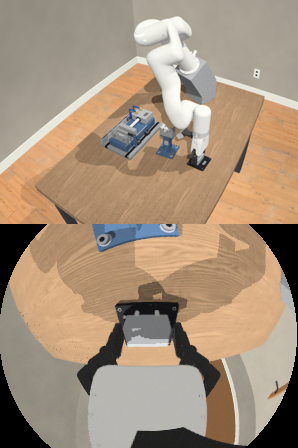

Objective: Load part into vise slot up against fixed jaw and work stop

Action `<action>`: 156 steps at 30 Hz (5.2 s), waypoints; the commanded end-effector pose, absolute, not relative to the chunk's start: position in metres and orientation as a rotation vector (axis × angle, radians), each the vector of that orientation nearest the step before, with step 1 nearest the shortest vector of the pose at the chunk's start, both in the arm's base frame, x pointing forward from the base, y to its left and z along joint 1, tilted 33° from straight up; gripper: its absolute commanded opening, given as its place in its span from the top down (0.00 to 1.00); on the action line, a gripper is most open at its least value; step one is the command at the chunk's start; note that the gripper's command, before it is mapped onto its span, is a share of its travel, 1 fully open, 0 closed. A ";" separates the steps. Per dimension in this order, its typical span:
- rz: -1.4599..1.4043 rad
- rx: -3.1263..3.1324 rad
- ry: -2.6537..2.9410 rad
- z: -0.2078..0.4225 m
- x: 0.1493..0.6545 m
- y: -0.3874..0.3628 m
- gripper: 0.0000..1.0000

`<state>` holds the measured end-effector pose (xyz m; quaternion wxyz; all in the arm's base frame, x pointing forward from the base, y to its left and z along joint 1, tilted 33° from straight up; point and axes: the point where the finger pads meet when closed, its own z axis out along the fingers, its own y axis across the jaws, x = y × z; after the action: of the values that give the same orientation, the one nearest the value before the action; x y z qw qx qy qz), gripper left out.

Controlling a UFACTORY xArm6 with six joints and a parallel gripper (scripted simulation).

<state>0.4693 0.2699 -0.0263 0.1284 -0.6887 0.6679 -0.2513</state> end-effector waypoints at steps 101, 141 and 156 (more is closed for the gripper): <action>-0.730 -2.001 1.940 0.101 0.391 0.295 1.00; -0.730 -2.001 1.940 0.153 0.359 0.304 1.00; -0.730 -2.000 1.941 0.153 0.359 0.304 1.00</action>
<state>0.3582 0.3031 0.1516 0.1280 -0.6887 0.6678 -0.2515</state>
